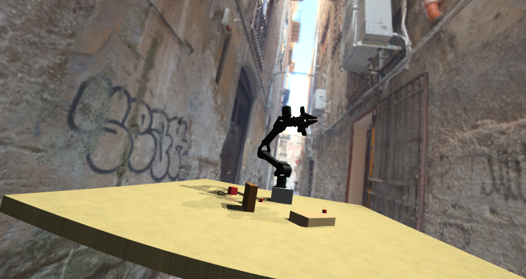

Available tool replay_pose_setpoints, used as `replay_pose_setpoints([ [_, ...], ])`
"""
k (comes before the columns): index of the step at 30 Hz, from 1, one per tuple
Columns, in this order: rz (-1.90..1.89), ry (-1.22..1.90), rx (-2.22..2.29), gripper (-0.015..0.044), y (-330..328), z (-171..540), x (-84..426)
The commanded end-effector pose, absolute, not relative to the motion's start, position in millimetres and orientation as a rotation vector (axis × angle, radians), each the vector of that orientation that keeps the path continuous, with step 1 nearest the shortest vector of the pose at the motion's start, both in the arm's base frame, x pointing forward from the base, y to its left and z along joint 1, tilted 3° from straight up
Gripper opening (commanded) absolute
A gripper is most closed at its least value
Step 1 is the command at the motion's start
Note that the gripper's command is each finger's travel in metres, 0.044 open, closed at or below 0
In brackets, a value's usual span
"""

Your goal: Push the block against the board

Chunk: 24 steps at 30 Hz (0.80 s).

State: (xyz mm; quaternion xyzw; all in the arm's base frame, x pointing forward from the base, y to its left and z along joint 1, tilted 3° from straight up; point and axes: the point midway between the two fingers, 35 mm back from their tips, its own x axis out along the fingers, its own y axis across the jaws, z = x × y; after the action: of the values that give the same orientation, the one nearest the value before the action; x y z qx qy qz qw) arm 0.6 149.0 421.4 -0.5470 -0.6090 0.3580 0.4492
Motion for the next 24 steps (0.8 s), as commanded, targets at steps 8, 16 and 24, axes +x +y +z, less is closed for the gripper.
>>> replay_pose_setpoints([
  [8, 1.007, -1.153, -1.316, 0.0000, 171, 418, 50],
  [16, 1.049, -0.862, -1.258, 0.0000, 180, 409, 92],
  [24, 1.076, -0.589, -1.155, 0.0000, 184, 399, 131],
])
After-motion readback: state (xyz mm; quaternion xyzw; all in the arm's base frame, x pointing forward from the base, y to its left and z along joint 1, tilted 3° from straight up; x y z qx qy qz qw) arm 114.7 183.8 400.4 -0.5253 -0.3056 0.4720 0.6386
